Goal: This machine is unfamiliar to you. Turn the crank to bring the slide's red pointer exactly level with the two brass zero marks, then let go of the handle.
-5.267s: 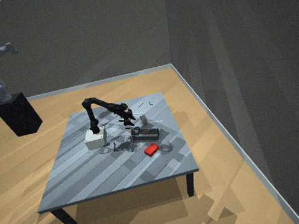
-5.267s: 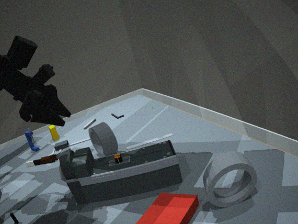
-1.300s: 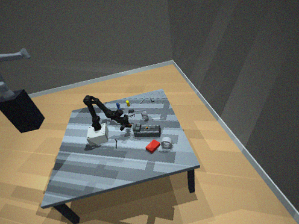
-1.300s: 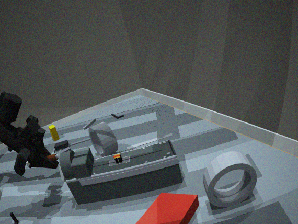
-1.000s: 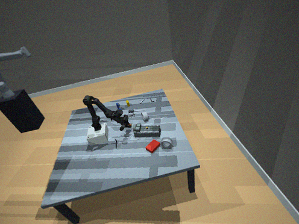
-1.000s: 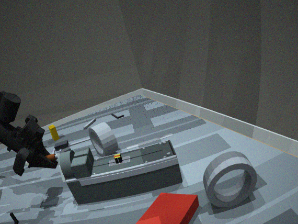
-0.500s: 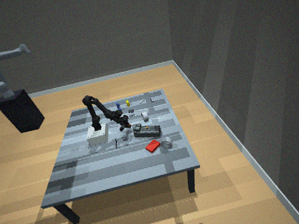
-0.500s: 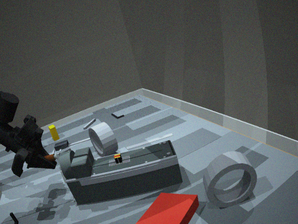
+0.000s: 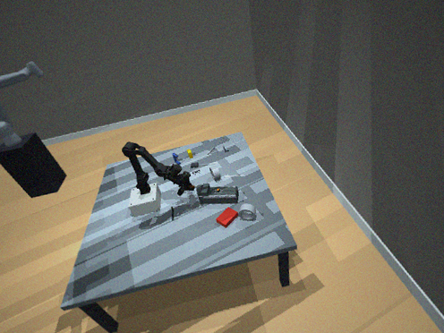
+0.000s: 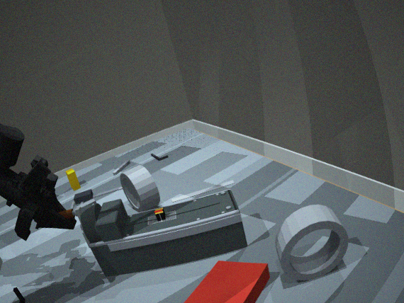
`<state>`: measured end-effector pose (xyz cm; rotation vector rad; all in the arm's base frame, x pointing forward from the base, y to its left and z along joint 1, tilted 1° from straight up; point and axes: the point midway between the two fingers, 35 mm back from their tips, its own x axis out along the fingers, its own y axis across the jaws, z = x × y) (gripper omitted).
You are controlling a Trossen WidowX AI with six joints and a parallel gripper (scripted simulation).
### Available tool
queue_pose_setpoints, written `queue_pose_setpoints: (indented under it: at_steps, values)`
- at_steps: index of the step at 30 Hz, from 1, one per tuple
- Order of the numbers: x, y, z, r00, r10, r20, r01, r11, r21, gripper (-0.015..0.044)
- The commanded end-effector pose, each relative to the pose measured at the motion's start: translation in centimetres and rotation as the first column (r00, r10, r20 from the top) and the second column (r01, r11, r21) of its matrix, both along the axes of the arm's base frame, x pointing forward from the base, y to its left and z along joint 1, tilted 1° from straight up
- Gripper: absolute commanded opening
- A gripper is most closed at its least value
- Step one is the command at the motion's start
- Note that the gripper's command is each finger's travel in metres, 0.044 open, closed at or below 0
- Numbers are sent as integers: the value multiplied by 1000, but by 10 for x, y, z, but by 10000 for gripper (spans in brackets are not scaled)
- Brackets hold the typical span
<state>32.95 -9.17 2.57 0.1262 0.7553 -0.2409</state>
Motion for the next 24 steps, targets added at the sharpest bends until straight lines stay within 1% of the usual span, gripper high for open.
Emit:
queue_pose_setpoints:
  at_steps: [1, 24]
  values:
    - [-3, -9, 0, 1000, -25, -2, 25, 1000, -12, 0]
    - [-4, -13, -2, 1000, -25, -2, 25, 1000, -13, 0]
